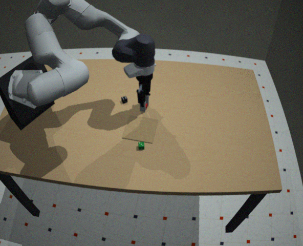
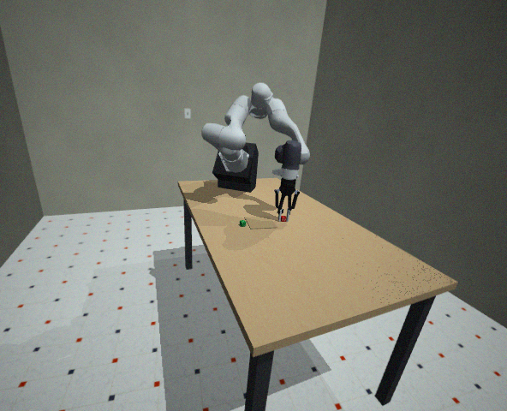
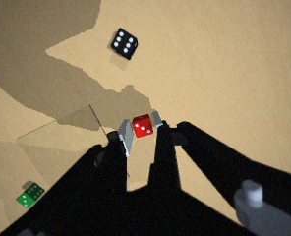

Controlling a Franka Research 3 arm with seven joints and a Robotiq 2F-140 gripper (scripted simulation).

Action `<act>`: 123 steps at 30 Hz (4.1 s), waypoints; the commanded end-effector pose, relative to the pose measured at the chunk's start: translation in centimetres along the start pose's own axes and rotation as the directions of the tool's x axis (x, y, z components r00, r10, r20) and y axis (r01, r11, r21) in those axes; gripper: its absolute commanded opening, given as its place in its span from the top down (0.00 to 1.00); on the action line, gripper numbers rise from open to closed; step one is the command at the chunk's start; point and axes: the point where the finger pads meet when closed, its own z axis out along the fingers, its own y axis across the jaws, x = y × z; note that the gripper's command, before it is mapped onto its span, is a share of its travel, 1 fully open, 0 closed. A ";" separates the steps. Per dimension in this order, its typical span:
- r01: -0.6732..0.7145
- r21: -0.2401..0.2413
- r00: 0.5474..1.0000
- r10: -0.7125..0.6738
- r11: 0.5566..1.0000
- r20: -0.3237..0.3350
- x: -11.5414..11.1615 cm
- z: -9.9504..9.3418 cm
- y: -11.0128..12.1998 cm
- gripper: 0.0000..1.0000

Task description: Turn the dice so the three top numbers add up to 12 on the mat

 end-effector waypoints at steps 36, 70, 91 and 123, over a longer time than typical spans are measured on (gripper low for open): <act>0.010 -0.002 1.000 -0.010 1.000 0.003 -0.1 0.1 0.1 0.87; 0.010 -0.002 1.000 -0.010 1.000 0.003 -0.1 -2.4 0.1 0.87; 0.010 -0.002 1.000 -0.010 1.000 0.003 -0.1 -9.9 0.1 0.87; 0.208 -0.501 0.959 -0.074 0.840 0.274 -8.2 -19.8 10.5 0.87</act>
